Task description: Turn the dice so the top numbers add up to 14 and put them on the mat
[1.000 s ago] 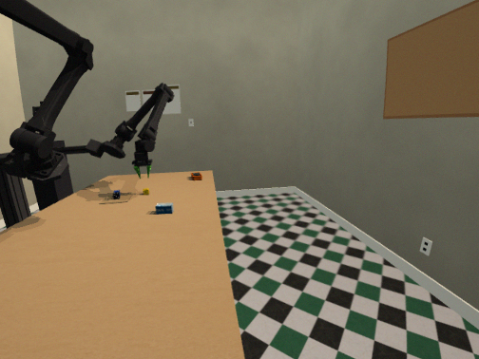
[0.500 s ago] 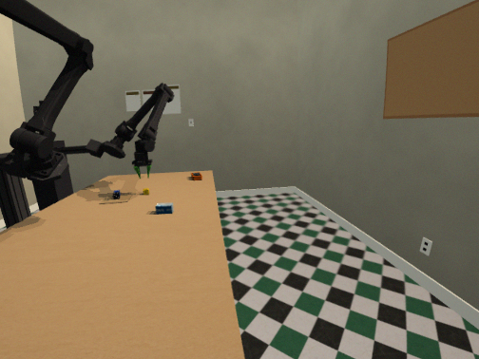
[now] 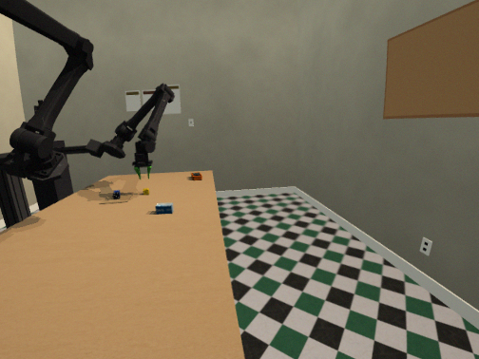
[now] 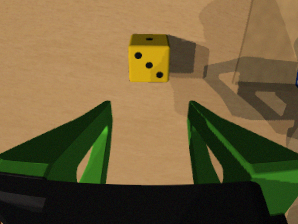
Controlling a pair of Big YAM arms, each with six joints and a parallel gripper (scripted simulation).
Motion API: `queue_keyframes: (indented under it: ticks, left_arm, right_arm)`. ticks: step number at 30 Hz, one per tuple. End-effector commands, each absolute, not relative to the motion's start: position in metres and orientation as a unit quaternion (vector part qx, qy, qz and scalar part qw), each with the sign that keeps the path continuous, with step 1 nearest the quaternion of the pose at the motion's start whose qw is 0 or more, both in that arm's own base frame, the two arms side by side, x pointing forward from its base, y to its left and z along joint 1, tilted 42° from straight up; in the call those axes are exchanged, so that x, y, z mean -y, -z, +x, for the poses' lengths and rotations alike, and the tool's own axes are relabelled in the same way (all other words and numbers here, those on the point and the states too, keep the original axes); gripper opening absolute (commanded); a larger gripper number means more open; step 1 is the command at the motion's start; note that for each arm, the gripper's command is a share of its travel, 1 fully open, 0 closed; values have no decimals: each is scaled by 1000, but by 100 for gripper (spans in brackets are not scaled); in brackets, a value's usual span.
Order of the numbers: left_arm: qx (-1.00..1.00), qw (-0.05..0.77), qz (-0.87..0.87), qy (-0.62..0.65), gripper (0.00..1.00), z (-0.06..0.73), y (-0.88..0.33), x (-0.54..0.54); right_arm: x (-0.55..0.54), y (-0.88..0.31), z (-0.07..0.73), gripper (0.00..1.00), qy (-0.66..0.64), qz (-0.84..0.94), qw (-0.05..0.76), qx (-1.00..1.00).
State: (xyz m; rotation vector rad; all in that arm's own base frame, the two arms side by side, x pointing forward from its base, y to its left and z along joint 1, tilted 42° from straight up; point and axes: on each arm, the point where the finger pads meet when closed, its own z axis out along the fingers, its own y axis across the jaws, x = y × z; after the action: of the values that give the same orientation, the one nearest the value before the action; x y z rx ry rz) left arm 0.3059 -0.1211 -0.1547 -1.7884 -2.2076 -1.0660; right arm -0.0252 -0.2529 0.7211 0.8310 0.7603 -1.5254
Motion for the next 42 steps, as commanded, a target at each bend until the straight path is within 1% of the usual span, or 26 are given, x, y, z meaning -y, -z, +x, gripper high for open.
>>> queue_keyframes:
  ticks: [1,42]
  left_arm:
    - [726,55,-589,350,45,309,160,116]
    - [727,52,-588,351,45,328,193,93]
  right_arm:
    - [233,-735,-26,100,661,342,593,-307]
    - [233,-735,-26,100,661,342,593,-307]
